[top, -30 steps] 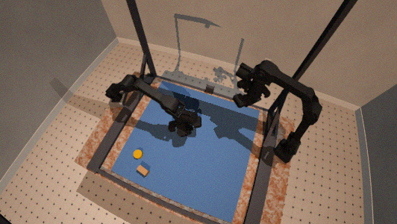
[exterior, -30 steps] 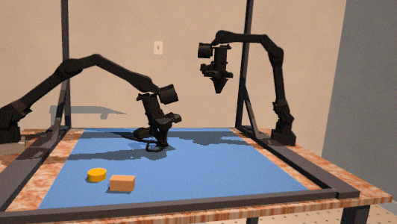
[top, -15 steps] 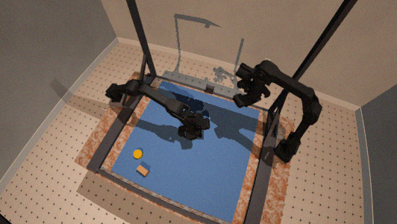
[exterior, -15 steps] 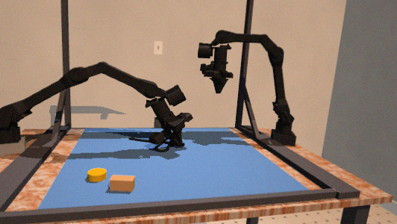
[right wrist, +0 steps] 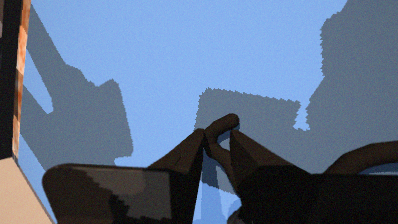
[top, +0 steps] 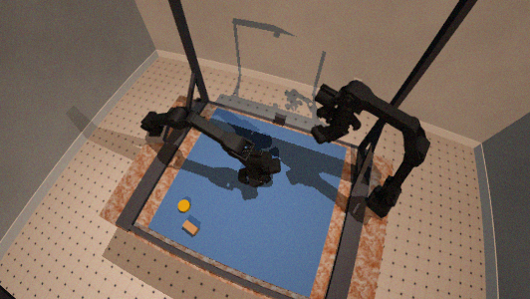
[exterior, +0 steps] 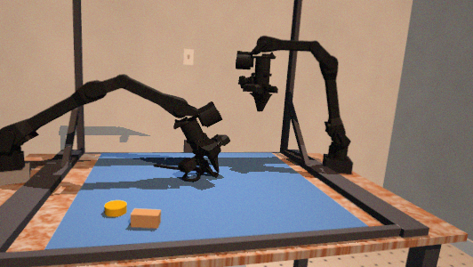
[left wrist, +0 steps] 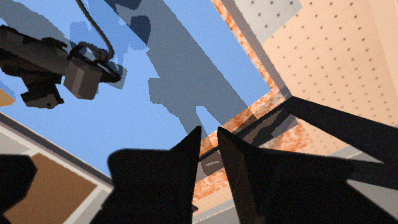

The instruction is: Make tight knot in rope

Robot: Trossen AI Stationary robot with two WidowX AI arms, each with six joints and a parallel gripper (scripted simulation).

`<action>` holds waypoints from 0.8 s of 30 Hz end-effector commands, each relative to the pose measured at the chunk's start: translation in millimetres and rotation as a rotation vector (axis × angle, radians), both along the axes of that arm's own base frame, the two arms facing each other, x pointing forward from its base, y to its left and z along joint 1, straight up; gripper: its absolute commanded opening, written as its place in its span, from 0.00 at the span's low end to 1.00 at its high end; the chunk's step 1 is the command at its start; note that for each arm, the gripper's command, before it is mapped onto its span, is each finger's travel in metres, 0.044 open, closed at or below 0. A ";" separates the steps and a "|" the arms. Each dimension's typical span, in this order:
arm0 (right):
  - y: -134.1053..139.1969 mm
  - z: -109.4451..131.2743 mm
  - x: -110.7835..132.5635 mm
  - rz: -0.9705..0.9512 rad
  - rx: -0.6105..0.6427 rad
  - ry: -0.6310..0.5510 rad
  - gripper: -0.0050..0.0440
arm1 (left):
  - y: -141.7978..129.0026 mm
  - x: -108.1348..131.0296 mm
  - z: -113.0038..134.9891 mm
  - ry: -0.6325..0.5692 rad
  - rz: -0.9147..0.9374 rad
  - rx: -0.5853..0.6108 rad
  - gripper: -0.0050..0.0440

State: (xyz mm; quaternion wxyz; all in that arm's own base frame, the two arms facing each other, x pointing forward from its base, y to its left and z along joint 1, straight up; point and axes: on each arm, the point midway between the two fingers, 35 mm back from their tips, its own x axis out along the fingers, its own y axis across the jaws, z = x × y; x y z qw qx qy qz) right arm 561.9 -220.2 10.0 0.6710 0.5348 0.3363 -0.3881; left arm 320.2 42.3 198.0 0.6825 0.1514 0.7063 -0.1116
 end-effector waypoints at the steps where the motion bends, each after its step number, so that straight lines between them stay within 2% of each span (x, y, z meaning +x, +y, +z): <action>1: -1.1 20.2 5.3 0.007 -0.015 -0.038 0.28 | 0.2 -1.2 8.5 -0.027 0.006 0.006 0.28; 10: -1.1 25.4 5.3 0.007 -0.015 -0.038 0.28 | 0.2 -1.2 8.5 -0.027 0.006 0.006 0.28; 14: -0.9 44.0 4.6 0.007 -0.015 -0.038 0.28 | 0.2 -1.2 8.5 -0.027 0.006 0.006 0.28; 19: -0.7 51.5 4.2 0.007 -0.015 -0.039 0.28 | 0.2 -1.2 8.5 -0.027 0.006 0.006 0.28; 24: -0.4 72.8 3.4 0.009 -0.018 -0.047 0.28 | 0.2 -1.2 8.5 -0.027 0.006 0.006 0.28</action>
